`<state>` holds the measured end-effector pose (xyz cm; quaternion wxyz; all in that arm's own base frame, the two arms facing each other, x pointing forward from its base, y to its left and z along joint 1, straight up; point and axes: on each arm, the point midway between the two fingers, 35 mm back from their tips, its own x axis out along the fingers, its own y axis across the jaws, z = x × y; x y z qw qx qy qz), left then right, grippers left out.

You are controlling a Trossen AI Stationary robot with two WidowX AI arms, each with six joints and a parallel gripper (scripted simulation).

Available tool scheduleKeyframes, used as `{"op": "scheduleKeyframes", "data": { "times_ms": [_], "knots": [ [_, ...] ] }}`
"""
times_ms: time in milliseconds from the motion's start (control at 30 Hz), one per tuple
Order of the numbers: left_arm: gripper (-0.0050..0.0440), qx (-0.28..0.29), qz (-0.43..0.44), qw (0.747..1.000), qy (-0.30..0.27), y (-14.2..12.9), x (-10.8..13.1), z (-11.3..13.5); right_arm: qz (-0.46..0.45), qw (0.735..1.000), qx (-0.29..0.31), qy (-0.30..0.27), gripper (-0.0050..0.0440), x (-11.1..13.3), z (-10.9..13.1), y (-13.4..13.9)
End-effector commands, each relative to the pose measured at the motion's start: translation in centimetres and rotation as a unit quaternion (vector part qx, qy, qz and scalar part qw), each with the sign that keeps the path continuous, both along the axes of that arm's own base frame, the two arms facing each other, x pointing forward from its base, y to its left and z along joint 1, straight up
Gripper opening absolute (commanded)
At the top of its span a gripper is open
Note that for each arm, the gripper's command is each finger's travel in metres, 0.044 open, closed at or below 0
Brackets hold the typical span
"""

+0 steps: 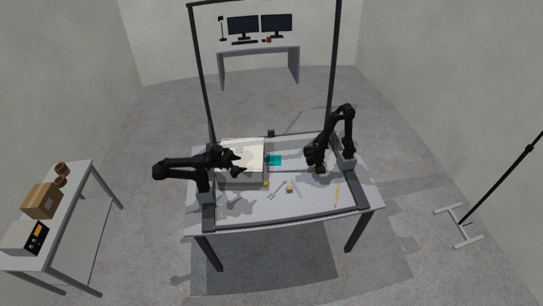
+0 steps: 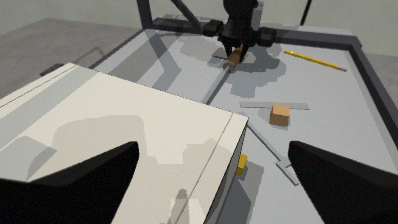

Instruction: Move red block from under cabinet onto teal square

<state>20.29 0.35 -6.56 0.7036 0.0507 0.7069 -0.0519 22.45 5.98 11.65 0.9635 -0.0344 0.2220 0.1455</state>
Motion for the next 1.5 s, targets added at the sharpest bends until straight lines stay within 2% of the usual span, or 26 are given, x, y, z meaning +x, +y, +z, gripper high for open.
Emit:
{"op": "scheduleKeyframes", "data": {
  "times_ms": [0,367,600,1067,1467],
  "knots": [
    [0.0113,-0.001,-0.002,1.0,-0.015,-0.1,1.0,0.5,-0.002,1.0,0.002,-0.007,0.044,0.1,0.6,-0.1],
    [0.0113,-0.002,-0.002,1.0,-0.01,-0.2,1.4,0.5,-0.002,1.0,0.002,-0.007,0.044,0.1,0.6,-0.1],
    [0.0113,-0.001,-0.002,1.0,-0.011,-0.4,2.6,0.7,-0.002,1.0,0.002,-0.007,0.044,0.1,0.6,-0.1],
    [0.0113,-0.001,-0.002,1.0,-0.012,-1.0,6.4,1.0,-0.002,1.0,0.002,-0.007,0.044,0.1,0.6,-0.1],
    [0.0113,-0.002,-0.002,1.0,-0.014,-1.8,11.7,1.8,-0.002,1.0,0.002,-0.007,0.044,0.1,0.6,-0.1]
  ]
}}
